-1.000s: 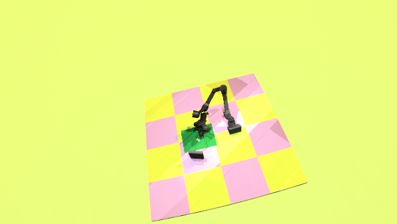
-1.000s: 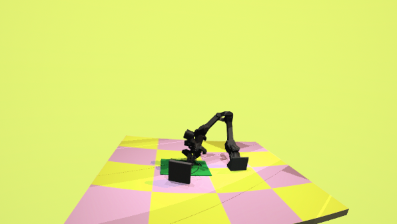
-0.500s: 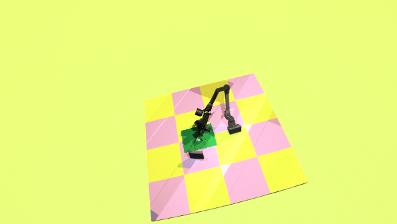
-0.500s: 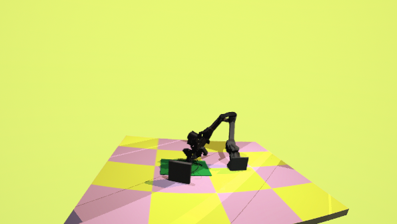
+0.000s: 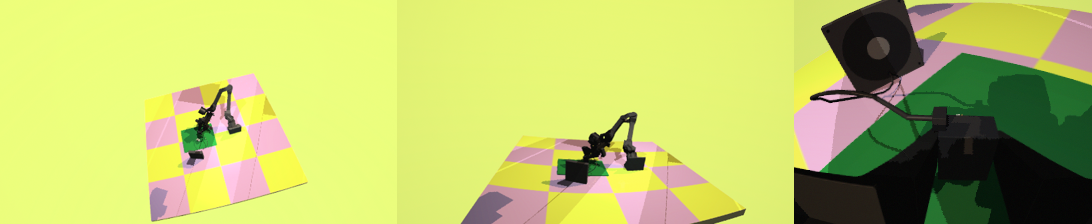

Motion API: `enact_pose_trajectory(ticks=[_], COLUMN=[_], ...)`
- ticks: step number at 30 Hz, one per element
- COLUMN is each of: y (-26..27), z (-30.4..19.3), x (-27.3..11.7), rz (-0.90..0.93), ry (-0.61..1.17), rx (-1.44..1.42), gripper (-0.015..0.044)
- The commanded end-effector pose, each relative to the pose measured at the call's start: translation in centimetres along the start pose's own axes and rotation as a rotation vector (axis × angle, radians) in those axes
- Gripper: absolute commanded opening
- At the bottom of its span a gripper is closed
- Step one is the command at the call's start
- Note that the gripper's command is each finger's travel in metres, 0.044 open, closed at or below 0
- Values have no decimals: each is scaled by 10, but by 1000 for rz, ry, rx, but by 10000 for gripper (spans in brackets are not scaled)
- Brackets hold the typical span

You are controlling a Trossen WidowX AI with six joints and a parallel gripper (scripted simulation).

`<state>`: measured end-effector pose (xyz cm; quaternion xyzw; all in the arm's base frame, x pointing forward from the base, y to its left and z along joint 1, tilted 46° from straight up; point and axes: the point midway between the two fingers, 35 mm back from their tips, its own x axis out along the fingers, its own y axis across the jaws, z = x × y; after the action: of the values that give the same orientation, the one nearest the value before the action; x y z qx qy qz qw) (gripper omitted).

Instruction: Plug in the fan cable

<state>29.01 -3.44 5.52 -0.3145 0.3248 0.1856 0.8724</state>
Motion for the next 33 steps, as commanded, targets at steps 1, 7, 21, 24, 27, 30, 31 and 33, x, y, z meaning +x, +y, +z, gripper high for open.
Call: enact_pose_trajectory(ticks=[1, 7, 21, 24, 27, 30, 31, 33], y=[1, 1, 1, 1, 1, 1, 1, 2], z=[1, 2, 8, 8, 8, 9, 9, 11], x=[-4, -11, -23, -23, -23, -23, -23, -24], rz=[-19, -61, -121, -119, -119, -119, -119, -117], ry=[-49, -119, -193, -188, -188, -188, -188, -190], rx=[-36, -96, -172, -167, -167, -168, -168, -170], gripper=[0, 0, 0, 0, 0, 0, 0, 0])
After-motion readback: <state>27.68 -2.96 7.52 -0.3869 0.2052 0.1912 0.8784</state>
